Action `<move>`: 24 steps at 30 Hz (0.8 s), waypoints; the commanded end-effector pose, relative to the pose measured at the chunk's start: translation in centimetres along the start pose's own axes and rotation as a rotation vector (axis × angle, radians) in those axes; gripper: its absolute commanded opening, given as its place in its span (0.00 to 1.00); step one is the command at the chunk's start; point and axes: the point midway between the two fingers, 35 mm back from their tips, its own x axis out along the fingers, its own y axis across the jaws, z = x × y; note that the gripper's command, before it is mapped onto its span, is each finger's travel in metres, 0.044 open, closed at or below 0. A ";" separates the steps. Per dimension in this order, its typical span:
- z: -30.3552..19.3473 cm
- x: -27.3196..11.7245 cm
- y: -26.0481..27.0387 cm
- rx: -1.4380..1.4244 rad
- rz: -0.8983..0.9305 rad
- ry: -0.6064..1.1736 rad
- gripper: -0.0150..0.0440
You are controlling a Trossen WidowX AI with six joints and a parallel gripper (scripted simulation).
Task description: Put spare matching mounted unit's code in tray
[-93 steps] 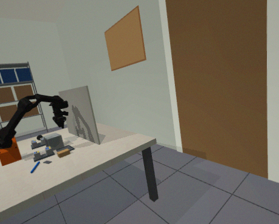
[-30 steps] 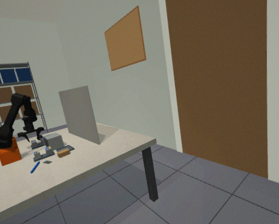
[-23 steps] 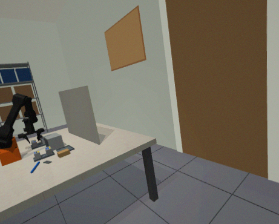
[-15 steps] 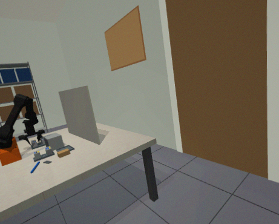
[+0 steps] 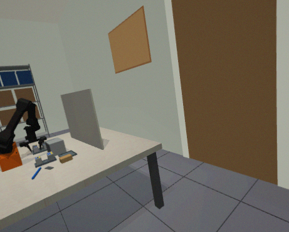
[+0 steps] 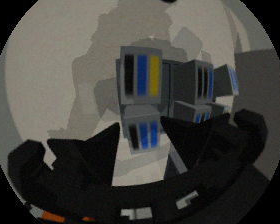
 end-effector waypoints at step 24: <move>0.0 0.0 0.0 0.000 0.001 0.001 0.25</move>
